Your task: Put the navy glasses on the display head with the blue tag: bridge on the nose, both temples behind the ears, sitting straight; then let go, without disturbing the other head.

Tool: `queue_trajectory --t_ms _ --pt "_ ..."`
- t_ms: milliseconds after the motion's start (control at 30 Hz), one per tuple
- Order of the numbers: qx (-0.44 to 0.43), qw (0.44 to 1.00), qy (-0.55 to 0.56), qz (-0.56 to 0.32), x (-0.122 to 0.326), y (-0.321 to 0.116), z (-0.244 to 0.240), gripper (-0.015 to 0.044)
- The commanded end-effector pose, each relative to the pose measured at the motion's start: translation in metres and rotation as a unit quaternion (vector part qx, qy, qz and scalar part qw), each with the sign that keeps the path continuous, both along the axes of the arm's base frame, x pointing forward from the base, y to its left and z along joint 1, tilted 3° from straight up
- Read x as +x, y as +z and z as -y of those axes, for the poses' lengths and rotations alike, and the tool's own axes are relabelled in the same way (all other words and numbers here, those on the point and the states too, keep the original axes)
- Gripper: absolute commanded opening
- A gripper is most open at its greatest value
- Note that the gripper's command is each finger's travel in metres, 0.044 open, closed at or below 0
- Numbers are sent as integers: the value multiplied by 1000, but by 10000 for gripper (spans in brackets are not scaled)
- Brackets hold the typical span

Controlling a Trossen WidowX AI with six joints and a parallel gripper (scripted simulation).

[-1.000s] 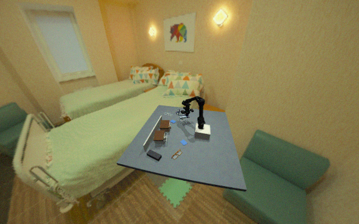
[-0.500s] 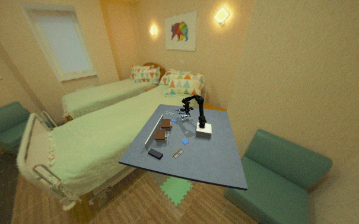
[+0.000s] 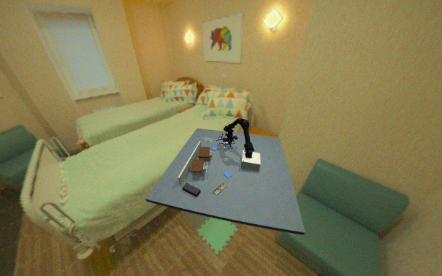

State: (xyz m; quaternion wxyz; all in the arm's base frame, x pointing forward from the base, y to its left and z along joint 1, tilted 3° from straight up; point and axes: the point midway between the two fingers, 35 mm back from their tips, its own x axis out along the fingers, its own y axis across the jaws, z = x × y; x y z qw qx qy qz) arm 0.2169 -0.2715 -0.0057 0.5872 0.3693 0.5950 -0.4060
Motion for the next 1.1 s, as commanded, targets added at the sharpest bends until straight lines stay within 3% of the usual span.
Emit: queue_trajectory --t_ms 0,1067 --pt "-6 1000 2 3 1 0 4 0" --pt "-7 1000 2 3 -2 2 25 0"
